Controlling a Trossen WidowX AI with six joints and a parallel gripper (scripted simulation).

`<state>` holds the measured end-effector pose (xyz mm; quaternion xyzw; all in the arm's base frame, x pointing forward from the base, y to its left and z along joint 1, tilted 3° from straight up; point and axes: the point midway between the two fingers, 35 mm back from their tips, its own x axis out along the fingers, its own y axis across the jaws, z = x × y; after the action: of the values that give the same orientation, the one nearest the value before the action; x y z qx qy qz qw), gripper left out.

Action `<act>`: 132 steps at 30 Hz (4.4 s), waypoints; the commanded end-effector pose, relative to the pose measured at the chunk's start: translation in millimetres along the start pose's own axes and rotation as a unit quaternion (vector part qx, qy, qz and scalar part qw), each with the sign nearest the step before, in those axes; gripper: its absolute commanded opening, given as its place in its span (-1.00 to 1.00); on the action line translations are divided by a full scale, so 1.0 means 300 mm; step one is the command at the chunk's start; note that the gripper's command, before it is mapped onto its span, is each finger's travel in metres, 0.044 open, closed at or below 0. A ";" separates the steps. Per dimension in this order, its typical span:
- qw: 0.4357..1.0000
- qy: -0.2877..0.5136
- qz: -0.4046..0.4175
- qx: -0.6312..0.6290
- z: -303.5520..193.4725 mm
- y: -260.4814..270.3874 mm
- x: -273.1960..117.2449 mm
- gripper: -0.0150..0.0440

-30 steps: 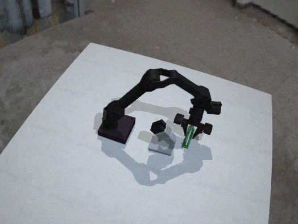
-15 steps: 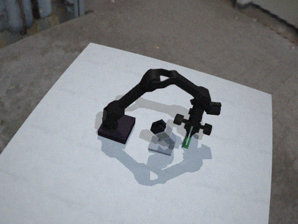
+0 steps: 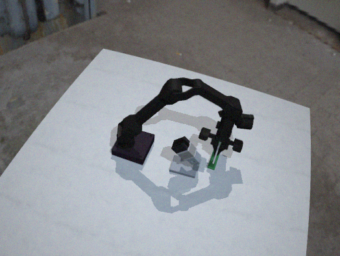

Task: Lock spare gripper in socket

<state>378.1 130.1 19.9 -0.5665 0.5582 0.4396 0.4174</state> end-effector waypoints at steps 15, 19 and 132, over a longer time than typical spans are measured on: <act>1.000 -0.004 -0.004 0.002 -0.045 0.002 -0.172 -0.49; 1.000 -0.001 -0.002 0.001 -0.040 0.002 -0.147 -0.49; 0.999 -0.006 -0.002 -0.046 -0.093 0.298 -0.047 -0.49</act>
<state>289.0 107.2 42.4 -0.5824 0.5338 0.4685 0.3954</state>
